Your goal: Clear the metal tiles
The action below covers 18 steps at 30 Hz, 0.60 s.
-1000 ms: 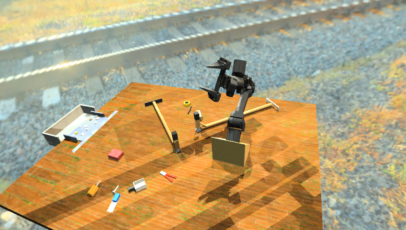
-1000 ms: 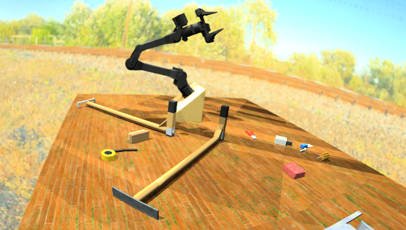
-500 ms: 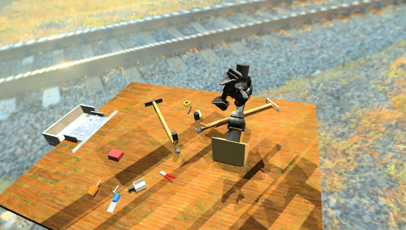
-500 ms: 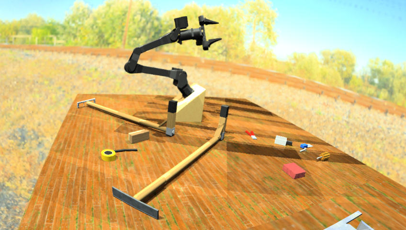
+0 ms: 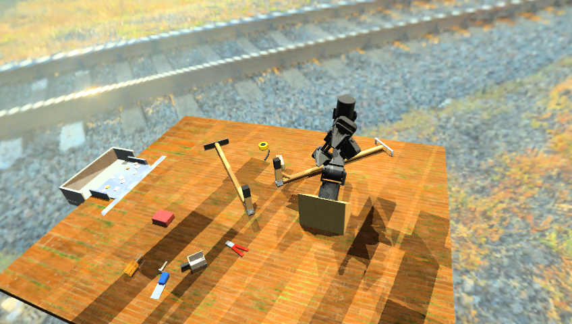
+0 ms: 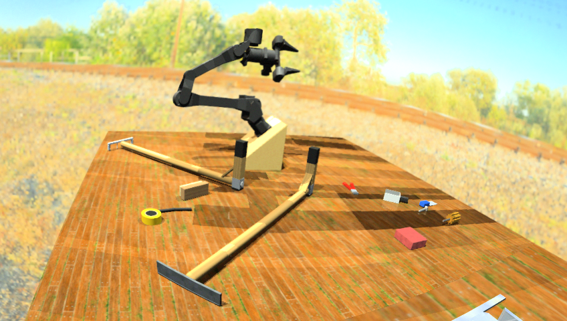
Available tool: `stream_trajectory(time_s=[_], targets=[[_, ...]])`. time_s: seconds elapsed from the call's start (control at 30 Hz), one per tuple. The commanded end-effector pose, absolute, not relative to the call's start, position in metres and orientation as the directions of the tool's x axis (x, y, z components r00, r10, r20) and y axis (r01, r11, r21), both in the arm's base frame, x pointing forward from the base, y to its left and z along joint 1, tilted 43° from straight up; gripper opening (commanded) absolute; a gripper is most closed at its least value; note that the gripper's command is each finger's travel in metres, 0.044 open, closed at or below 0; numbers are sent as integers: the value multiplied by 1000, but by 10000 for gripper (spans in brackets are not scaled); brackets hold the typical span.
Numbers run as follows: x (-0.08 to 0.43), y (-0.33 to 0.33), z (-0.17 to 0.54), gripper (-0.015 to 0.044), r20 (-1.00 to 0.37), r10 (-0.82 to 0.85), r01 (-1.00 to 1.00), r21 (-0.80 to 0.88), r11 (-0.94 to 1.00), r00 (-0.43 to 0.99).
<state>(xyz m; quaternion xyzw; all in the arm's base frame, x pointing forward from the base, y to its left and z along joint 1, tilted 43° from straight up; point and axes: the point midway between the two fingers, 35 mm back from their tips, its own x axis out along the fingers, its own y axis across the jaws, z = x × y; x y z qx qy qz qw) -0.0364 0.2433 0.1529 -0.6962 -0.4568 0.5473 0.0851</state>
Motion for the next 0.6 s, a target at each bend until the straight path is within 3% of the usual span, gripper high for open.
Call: stream_trajectory(time_s=[0.0, 0.57], targets=[[-46, 230, 147, 440, -729, 681, 577, -588, -567, -74], [-45, 229, 145, 440, -732, 678, 573, -585, -573, -69]])
